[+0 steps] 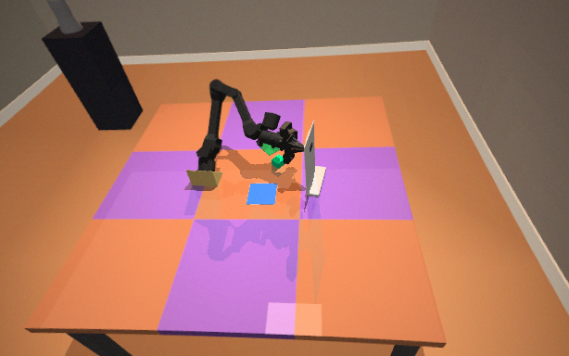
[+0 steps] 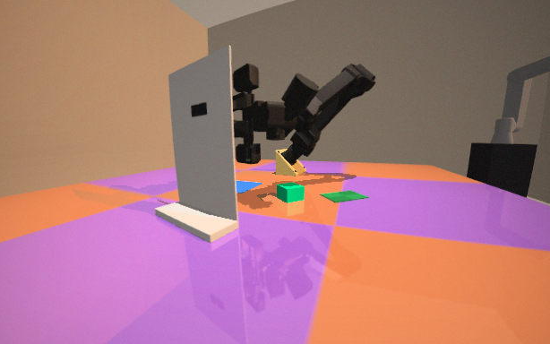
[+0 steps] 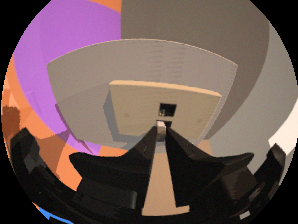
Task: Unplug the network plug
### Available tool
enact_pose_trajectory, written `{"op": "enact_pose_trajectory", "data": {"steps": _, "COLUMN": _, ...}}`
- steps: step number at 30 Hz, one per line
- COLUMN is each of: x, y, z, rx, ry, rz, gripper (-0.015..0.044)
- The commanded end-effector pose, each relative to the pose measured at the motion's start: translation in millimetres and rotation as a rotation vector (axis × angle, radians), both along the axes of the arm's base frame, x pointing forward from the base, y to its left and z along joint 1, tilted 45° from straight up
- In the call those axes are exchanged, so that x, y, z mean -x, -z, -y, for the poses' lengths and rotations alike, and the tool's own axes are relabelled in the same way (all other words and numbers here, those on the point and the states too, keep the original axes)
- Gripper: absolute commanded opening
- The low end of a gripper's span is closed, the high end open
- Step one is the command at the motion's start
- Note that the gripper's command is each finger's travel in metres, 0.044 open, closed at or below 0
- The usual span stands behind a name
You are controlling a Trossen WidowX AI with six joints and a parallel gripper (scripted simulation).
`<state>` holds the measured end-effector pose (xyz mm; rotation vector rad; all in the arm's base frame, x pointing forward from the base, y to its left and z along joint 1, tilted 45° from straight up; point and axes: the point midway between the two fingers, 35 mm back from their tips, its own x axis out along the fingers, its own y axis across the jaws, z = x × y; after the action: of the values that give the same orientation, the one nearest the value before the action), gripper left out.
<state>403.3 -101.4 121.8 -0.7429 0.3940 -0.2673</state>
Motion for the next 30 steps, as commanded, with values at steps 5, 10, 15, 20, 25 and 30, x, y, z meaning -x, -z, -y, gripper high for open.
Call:
{"op": "enact_pose_trajectory", "data": {"steps": 5, "x": -0.6, "y": -0.4, "z": -0.7, "rx": 0.003, "ry": -0.006, "rz": 0.001, "gripper": 0.0000}}
{"op": "enact_pose_trajectory", "data": {"steps": 10, "x": 0.7, "y": -0.4, "z": -0.8, "rx": 0.003, "ry": -0.006, "rz": 0.001, "gripper": 0.0000}}
{"op": "enact_pose_trajectory", "data": {"steps": 15, "x": 3.8, "y": -0.4, "z": -1.1, "rx": 0.003, "ry": -0.006, "rz": 0.001, "gripper": 0.0000}}
{"op": "enact_pose_trajectory", "data": {"steps": 20, "x": 6.8, "y": -0.3, "z": -1.3, "rx": 0.003, "ry": -0.006, "rz": 0.000, "gripper": 0.0000}}
{"op": "enact_pose_trajectory", "data": {"steps": 25, "x": 10.0, "y": -0.2, "z": -1.7, "rx": 0.003, "ry": -0.006, "rz": 0.000, "gripper": 0.0000}}
{"op": "enact_pose_trajectory", "data": {"steps": 30, "x": 13.0, "y": -0.2, "z": -2.1, "rx": 0.003, "ry": -0.006, "rz": 0.000, "gripper": 0.0000}}
